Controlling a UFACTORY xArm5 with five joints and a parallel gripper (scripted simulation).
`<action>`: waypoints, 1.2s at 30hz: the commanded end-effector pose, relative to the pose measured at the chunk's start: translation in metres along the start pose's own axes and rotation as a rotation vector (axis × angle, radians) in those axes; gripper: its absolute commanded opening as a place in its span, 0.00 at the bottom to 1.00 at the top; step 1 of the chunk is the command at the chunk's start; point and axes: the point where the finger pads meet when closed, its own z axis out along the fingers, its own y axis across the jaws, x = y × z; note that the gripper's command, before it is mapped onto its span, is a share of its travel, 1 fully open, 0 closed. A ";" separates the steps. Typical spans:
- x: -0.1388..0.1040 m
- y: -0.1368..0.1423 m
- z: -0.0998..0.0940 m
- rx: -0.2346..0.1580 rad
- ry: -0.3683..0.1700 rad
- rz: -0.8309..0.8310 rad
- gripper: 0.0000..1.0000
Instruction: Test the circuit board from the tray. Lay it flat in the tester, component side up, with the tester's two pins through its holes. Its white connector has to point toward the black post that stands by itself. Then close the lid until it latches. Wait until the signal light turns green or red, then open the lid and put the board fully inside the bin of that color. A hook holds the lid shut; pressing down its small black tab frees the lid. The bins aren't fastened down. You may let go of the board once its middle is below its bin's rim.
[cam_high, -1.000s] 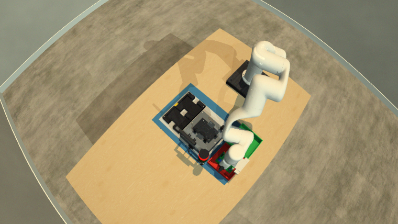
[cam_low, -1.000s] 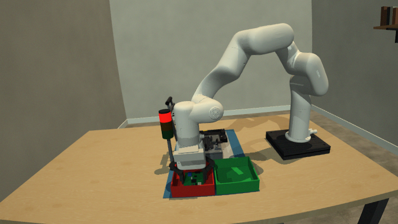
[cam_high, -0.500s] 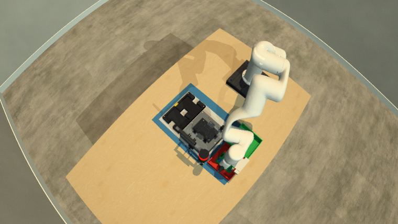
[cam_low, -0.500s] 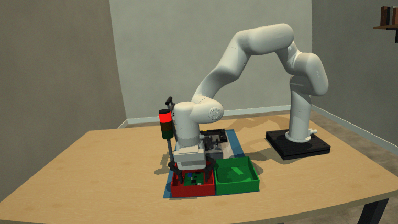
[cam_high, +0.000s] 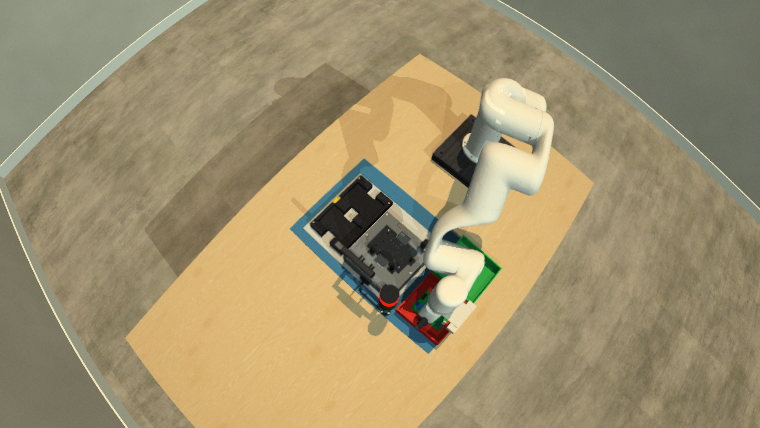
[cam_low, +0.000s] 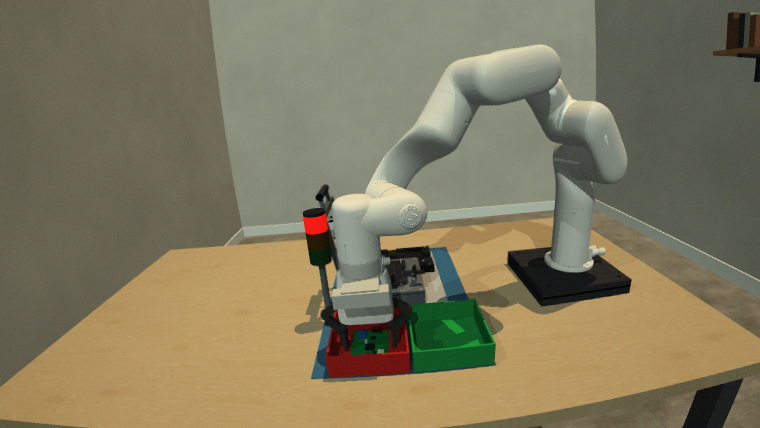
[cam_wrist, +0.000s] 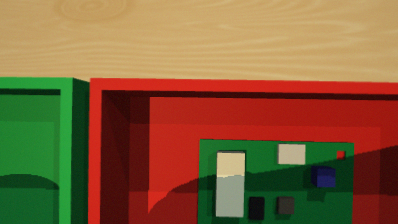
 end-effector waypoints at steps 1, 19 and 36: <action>0.001 0.001 -0.002 -0.004 0.002 0.000 1.00; 0.001 0.001 -0.017 -0.004 0.002 0.000 1.00; 0.000 0.001 -0.114 -0.004 0.002 0.000 1.00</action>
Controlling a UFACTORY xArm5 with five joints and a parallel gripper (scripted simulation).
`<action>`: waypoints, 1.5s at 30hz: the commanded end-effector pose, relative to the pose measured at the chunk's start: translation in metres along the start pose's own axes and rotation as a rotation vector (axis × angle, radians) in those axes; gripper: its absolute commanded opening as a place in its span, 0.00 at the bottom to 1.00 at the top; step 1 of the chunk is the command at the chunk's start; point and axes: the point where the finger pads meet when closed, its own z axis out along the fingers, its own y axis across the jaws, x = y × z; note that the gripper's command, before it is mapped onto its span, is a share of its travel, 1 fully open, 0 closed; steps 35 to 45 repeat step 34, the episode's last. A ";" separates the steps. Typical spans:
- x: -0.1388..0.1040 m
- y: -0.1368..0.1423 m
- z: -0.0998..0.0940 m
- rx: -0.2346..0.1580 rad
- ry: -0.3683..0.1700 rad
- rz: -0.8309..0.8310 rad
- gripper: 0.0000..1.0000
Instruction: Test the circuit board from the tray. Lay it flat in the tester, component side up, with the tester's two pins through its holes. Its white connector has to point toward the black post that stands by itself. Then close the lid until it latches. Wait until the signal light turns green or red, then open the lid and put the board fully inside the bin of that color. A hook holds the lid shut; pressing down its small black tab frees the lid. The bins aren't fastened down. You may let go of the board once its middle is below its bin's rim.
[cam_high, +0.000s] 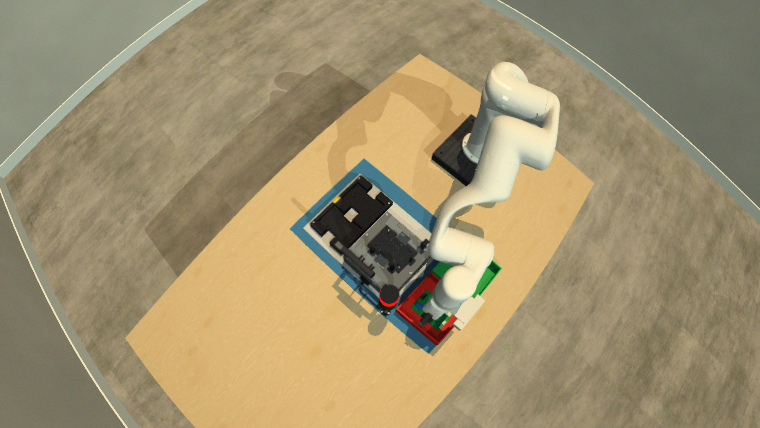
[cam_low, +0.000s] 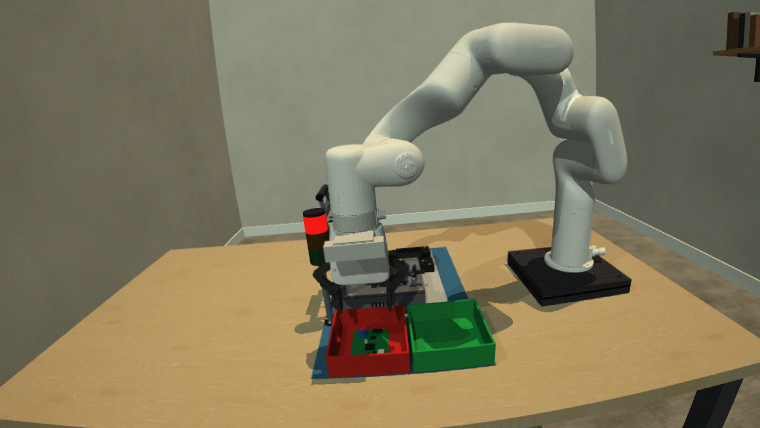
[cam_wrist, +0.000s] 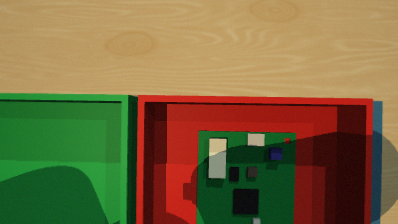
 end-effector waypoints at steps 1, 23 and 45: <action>0.000 0.000 -0.030 -0.002 0.001 0.000 1.00; 0.000 0.000 -0.058 -0.002 0.001 0.000 1.00; 0.000 0.000 -0.058 -0.002 0.001 0.000 1.00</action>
